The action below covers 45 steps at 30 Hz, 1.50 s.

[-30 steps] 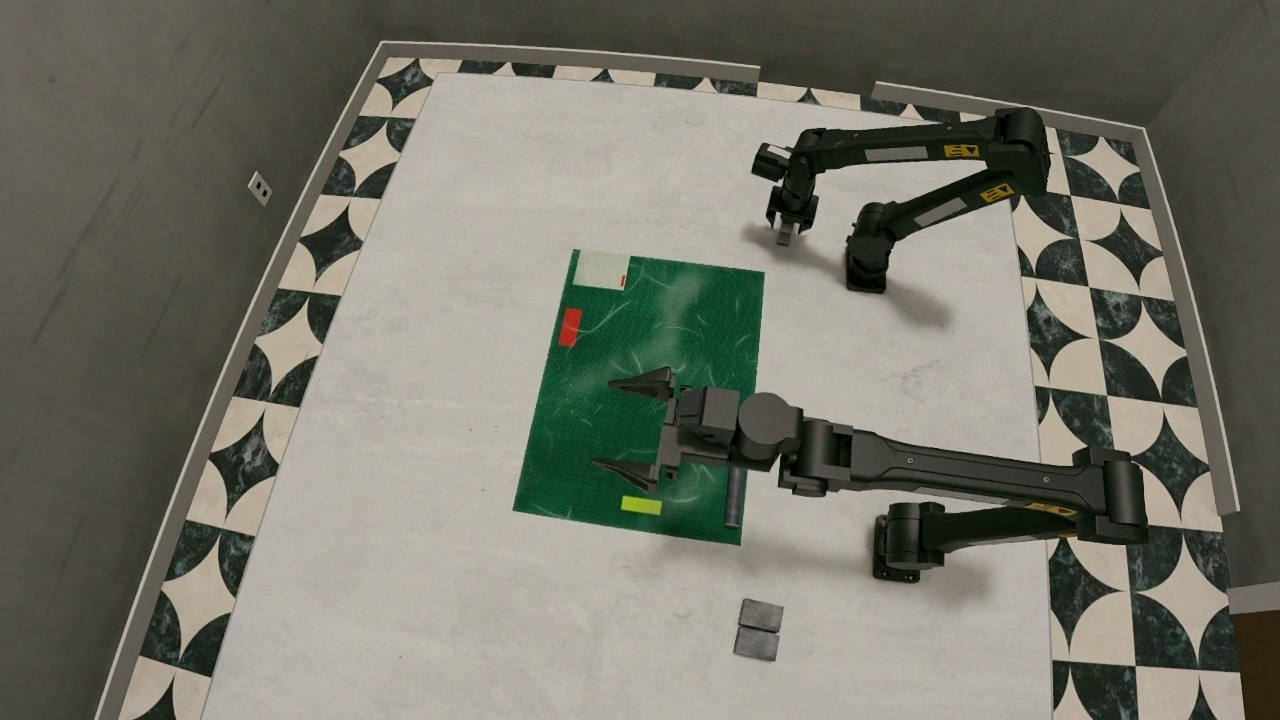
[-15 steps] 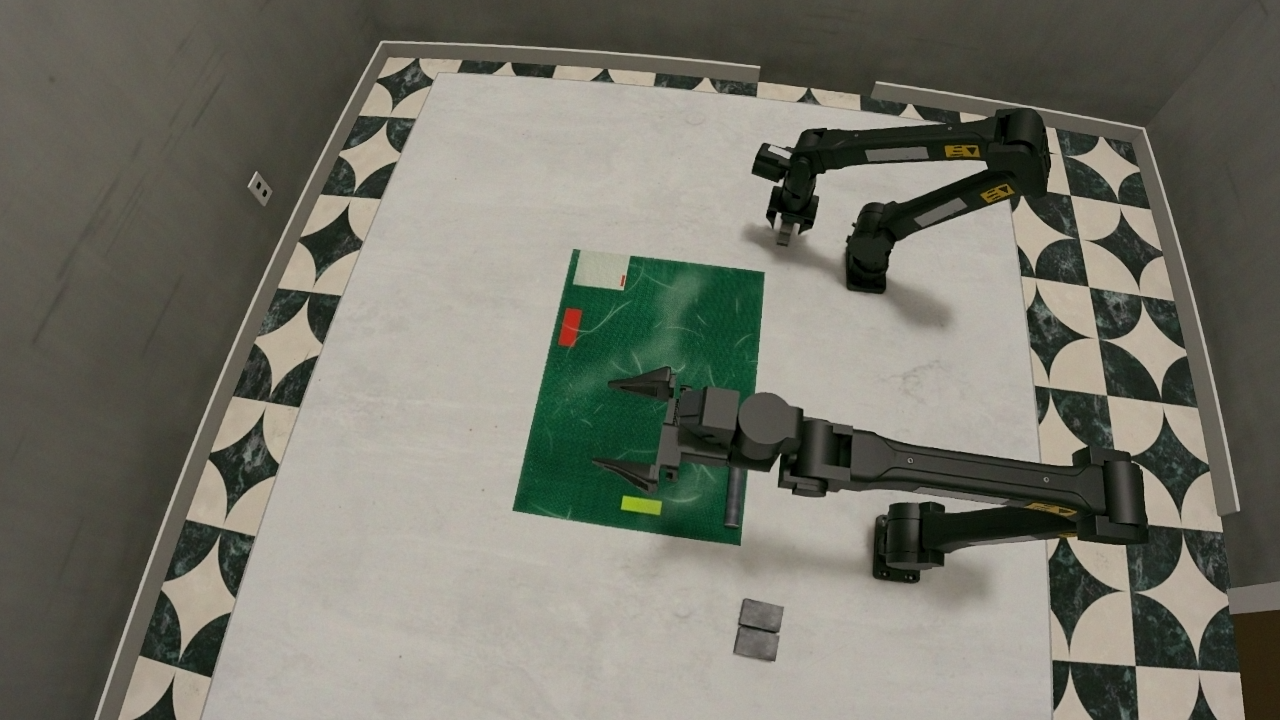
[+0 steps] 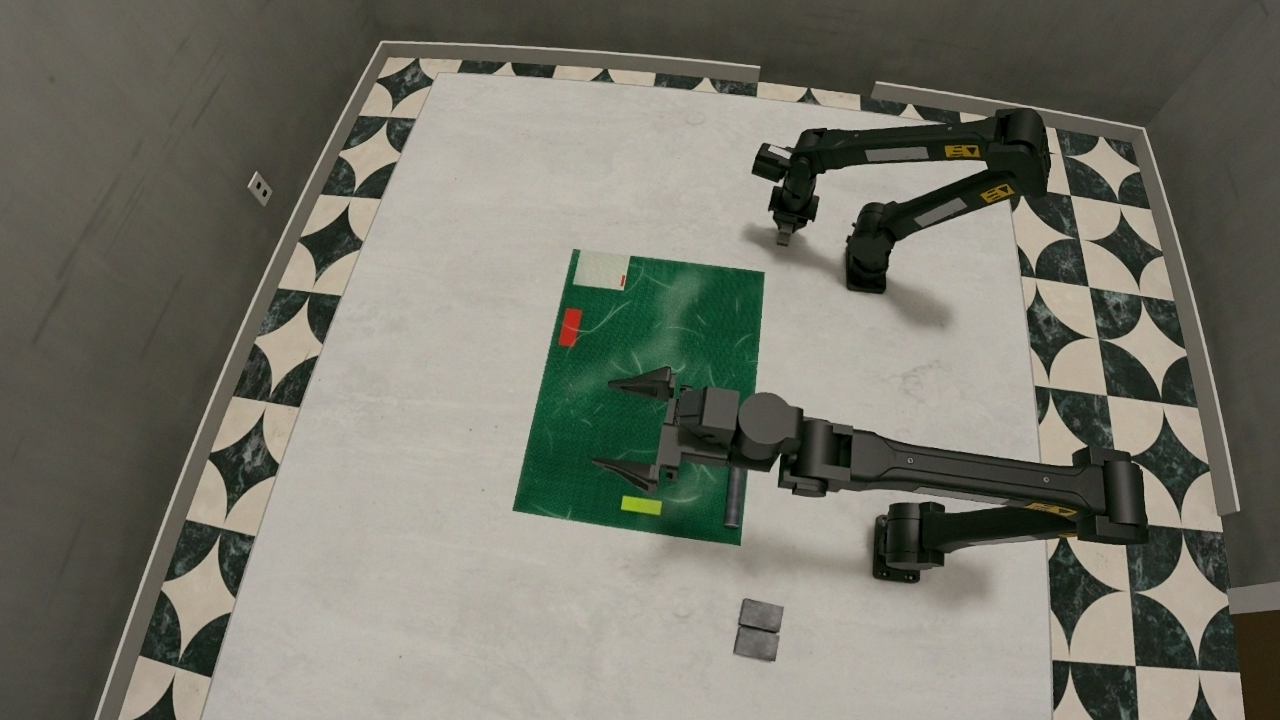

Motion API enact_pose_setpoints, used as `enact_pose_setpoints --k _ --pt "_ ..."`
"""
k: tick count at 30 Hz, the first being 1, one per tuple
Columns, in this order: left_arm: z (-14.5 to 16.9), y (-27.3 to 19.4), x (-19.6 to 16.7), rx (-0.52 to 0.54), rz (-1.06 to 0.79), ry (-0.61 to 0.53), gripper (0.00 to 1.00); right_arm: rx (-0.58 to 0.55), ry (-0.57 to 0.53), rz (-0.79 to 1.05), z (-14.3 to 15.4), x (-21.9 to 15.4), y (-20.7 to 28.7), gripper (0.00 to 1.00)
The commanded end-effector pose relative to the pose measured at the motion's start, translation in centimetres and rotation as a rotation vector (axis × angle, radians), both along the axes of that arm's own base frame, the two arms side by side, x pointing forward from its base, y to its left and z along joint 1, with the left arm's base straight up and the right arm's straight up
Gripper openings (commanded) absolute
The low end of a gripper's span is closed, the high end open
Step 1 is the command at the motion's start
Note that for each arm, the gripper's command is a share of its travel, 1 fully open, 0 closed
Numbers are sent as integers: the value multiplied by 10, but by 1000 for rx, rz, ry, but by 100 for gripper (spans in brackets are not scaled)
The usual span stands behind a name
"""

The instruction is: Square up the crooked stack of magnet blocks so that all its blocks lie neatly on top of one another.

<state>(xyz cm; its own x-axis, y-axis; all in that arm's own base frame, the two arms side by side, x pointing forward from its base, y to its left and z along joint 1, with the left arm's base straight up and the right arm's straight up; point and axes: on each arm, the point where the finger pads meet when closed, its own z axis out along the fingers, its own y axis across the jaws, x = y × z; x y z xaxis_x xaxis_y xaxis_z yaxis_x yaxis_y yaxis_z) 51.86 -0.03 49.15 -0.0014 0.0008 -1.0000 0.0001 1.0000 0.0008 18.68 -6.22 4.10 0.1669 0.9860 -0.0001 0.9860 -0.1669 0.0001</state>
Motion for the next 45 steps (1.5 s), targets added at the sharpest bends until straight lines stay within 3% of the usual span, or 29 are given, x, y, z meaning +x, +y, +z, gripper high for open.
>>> enact_pose_setpoints --k 1,41,42,45 --pt "26 -2 -1 -16 -3 -48 100 -4 -21 -8 9 7 -3 30" --pt "26 -2 -1 -16 -3 -48 100 -5 -20 -8 9 7 -3 27" --pt "26 -2 -1 -16 -3 -48 100 -5 -20 -8 9 7 -3 60" --pt "26 -2 -1 -16 -3 -48 100 -6 -23 -8 9 7 -3 60"
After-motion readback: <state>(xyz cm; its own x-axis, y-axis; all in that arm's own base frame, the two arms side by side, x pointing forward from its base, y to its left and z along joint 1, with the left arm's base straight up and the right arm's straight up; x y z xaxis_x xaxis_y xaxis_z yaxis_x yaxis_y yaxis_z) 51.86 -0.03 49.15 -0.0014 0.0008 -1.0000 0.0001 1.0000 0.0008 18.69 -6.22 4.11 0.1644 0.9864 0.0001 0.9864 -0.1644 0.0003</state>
